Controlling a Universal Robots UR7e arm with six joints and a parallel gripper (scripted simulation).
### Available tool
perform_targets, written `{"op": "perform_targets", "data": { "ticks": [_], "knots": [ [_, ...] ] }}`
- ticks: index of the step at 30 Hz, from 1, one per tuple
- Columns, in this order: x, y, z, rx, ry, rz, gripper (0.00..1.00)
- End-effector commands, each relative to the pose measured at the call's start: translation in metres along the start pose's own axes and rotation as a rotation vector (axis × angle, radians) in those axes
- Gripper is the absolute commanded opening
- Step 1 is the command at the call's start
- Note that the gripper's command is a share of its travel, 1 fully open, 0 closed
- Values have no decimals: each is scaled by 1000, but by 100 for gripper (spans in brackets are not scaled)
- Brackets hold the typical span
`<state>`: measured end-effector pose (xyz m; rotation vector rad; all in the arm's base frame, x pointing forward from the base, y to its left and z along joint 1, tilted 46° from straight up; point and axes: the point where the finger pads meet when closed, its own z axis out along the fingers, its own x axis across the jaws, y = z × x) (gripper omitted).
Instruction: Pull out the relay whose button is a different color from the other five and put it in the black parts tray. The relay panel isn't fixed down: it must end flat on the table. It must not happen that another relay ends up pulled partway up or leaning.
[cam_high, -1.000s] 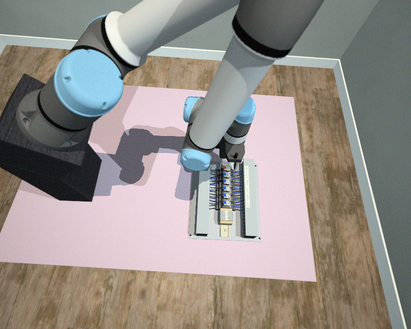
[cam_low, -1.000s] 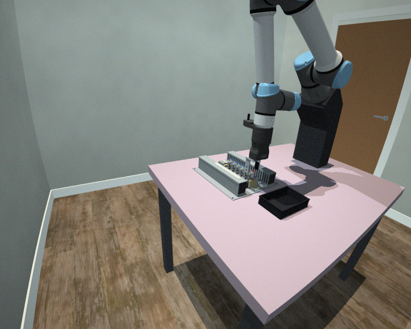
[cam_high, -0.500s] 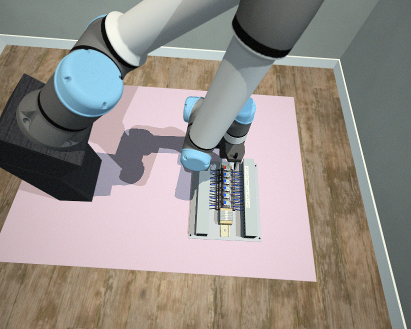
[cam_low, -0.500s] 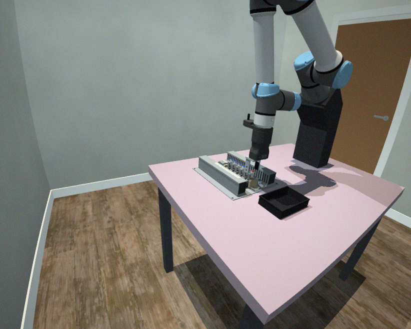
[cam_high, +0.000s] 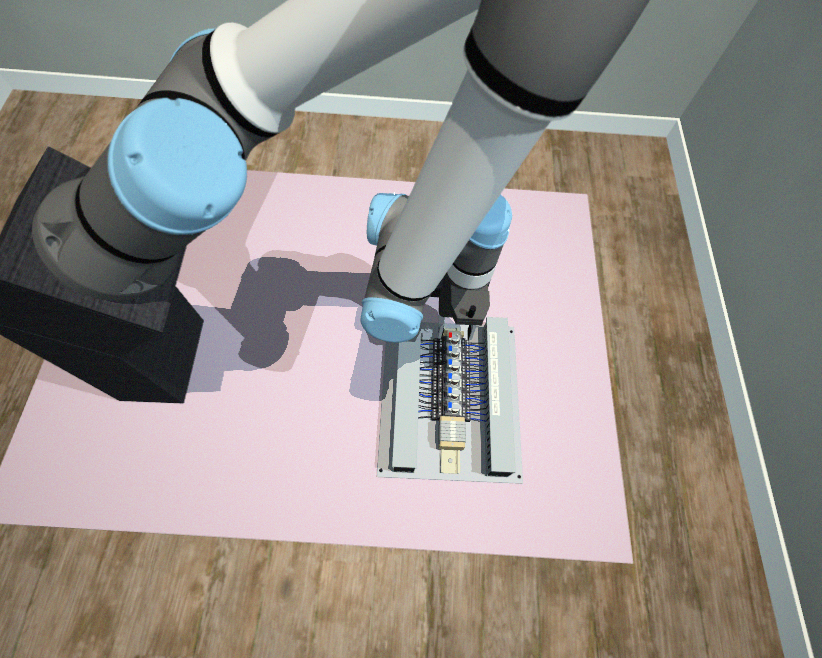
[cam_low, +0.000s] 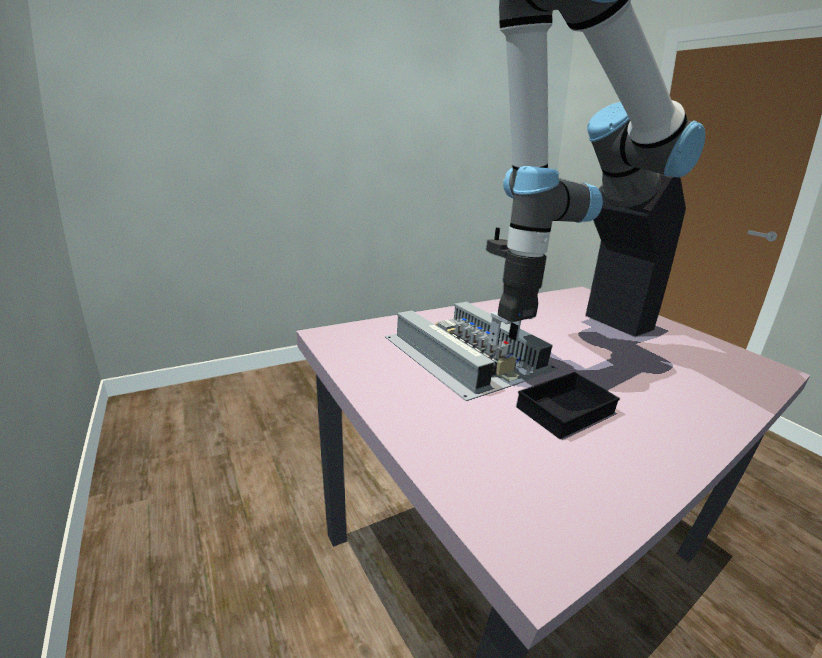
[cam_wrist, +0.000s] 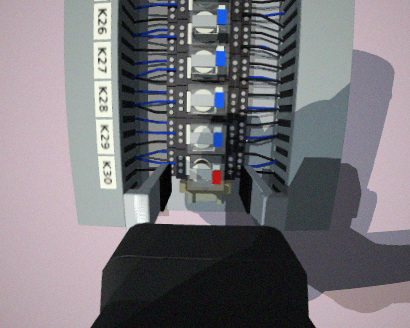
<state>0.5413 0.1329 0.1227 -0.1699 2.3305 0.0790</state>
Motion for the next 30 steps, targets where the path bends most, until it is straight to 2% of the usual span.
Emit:
{"op": "perform_targets", "data": {
  "ticks": [1,30],
  "knots": [
    [0,0,1,0,-1,0,98],
    [0,0,27,0,-1,0,98]
  ]
}}
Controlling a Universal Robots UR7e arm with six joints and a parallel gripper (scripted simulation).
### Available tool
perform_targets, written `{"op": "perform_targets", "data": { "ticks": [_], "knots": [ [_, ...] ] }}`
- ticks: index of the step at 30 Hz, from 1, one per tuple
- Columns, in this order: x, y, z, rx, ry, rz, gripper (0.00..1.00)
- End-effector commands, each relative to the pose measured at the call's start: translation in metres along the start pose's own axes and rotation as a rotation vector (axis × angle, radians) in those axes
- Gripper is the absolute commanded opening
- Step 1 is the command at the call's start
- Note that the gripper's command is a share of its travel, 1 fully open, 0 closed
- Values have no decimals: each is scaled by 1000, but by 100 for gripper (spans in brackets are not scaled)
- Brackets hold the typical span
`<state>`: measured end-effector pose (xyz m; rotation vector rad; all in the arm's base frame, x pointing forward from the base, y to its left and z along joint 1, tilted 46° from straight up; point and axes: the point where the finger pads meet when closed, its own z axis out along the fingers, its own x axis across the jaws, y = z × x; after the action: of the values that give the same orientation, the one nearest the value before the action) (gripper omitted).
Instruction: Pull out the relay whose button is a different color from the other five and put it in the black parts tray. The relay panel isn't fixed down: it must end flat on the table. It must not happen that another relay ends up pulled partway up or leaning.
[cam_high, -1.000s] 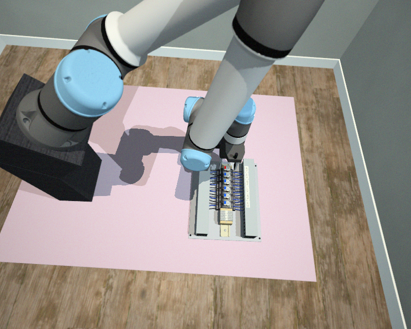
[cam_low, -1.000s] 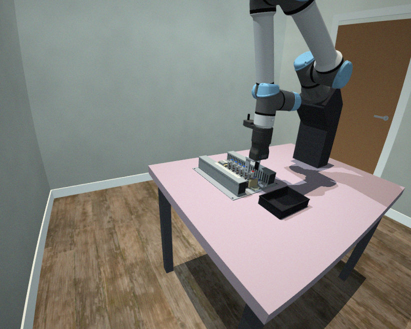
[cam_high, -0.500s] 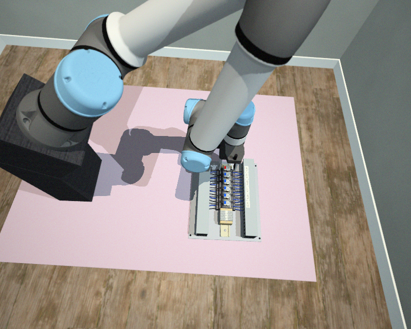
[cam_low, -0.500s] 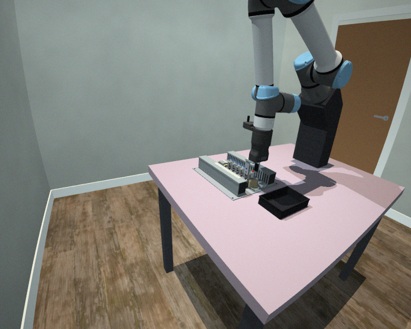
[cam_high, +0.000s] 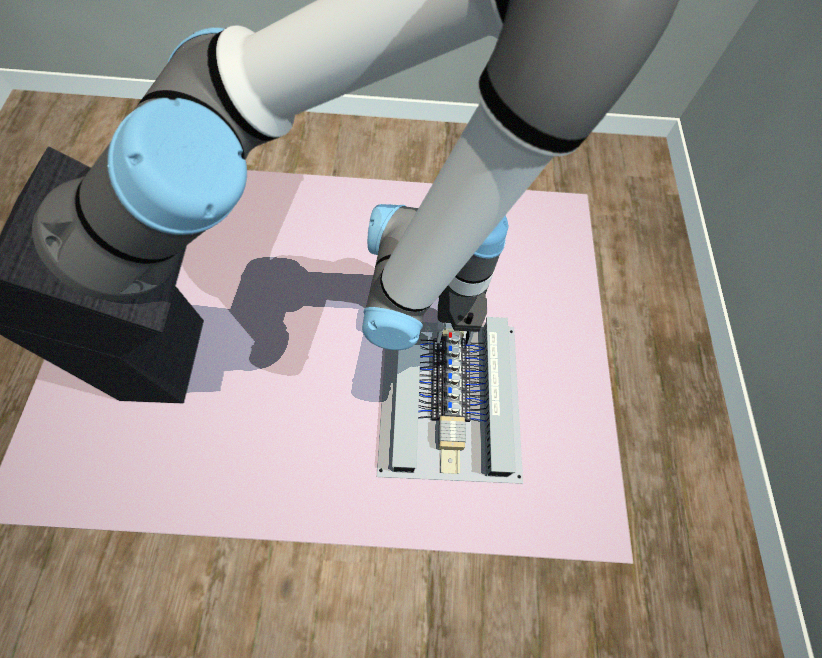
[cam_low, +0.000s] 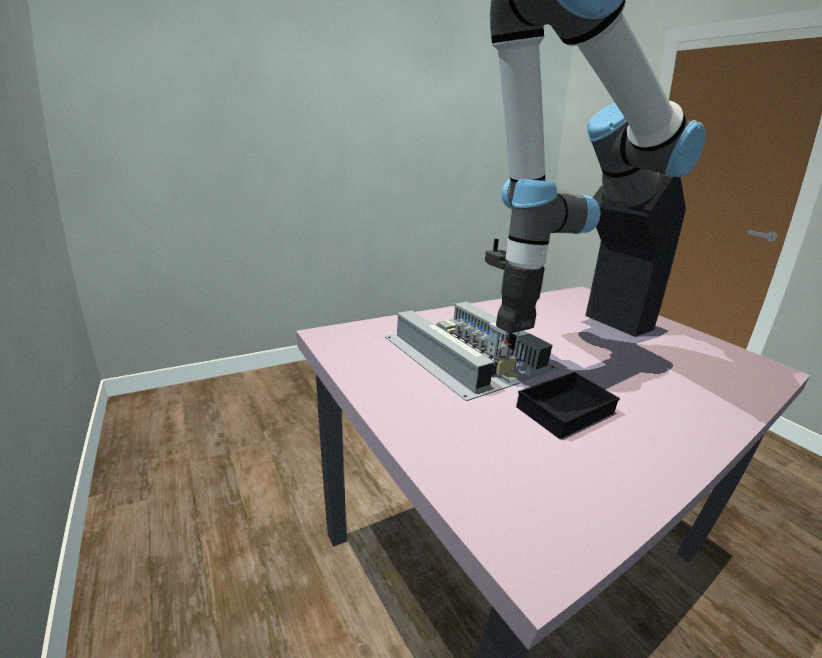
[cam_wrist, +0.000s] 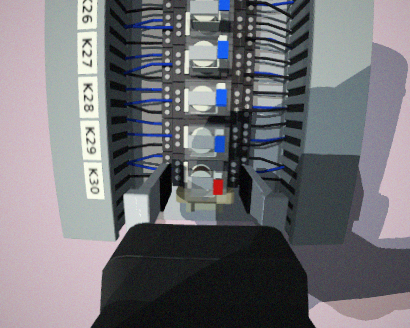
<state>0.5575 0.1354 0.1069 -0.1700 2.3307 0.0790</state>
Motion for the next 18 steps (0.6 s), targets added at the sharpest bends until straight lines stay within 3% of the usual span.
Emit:
{"op": "perform_targets", "data": {
  "ticks": [1,18],
  "knots": [
    [-1,0,5,0,-1,0,98],
    [0,0,9,0,-1,0,98]
  ]
}}
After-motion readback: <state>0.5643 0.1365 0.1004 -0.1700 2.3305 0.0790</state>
